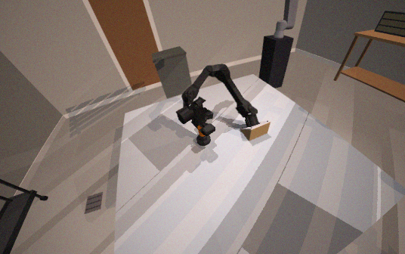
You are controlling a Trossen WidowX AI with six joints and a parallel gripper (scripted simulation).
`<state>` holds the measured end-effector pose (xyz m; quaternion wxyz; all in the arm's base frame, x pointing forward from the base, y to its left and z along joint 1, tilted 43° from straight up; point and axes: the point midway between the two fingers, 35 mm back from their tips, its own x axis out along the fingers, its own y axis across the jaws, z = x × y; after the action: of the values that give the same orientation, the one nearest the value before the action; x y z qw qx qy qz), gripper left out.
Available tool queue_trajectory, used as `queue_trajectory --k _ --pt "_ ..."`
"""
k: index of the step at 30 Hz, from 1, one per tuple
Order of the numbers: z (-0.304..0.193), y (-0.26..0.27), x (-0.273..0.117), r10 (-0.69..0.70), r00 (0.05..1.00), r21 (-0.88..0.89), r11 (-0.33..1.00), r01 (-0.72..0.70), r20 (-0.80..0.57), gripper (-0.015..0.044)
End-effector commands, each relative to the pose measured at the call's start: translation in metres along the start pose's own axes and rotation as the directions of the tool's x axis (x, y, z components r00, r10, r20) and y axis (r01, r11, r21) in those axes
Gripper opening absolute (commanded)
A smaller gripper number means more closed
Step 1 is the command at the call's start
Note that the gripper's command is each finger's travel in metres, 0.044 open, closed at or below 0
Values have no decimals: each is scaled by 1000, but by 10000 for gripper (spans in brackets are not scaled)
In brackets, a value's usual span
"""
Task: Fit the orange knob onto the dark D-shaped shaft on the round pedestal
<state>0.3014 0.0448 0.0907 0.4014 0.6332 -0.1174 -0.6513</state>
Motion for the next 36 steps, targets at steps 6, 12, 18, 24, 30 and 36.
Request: queue_trajectory --k 6,12,18,24,30,36 --pt "-1 1 -2 -2 1000 185 983 3 -3 0" --pt "-1 2 0 -2 1000 564 826 4 -3 0" --pt "-1 1 1 -2 1000 851 525 4 -3 0" --pt "0 1 1 -2 1000 985 170 3 -3 0" --pt "0 1 -1 -2 1000 974 -225 2 -3 0" --pt "0 2 -2 -2 1000 803 -596 1 -3 0"
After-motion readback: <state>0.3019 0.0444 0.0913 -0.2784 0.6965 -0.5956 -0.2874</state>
